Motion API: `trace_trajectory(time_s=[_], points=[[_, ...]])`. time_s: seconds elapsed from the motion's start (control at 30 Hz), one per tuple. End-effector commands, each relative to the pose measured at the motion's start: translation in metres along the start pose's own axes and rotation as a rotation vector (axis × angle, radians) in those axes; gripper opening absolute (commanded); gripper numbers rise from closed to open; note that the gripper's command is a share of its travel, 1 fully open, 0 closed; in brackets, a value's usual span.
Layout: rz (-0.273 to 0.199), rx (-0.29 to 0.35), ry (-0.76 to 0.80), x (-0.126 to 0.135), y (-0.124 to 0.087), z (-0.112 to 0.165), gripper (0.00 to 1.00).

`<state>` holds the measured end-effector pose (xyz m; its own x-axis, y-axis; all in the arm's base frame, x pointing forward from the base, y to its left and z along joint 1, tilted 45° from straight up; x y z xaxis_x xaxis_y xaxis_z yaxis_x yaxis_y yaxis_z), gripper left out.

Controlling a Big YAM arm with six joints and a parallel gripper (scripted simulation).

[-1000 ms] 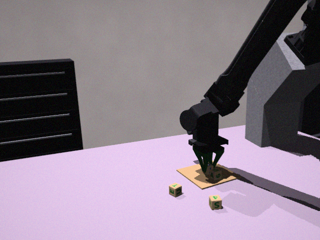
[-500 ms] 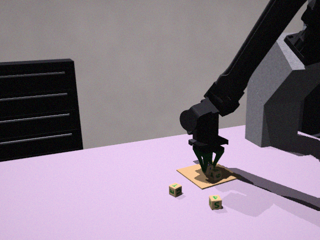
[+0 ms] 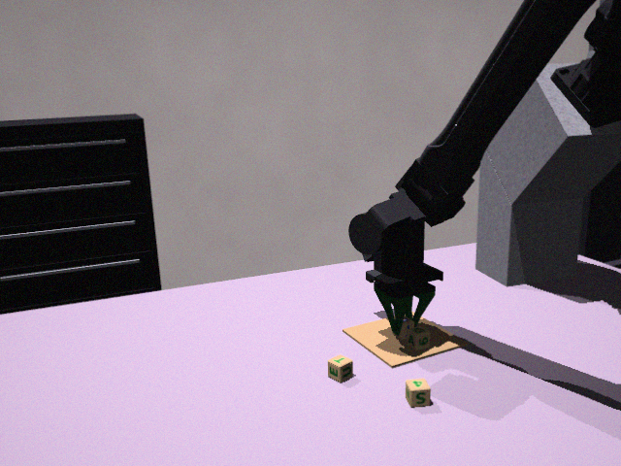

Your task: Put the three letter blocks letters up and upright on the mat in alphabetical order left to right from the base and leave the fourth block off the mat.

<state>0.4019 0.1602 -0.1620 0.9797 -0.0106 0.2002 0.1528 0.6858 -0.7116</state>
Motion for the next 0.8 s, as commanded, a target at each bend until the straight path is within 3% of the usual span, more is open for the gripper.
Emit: trace_trajectory(time_s=[0.0, 0.3, 0.77], points=[[-0.01, -0.003, 0.005, 0.0002, 0.0007, -0.0086, 0.21], [-0.01, -0.003, 0.005, 0.0002, 0.0007, -0.0086, 0.21], [-0.01, -0.003, 0.005, 0.0002, 0.0007, -0.0086, 0.37]])
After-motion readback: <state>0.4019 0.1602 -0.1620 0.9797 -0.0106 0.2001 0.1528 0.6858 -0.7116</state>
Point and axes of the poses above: the point where the finger pads meet when closed, its own y axis out along the fingers, its own x axis across the jaws, z = x × y, the point moved 5 cm from there along -y, back along the fingers, and after that the axes turned 7 degrees about -y, right-handed, at the moved point
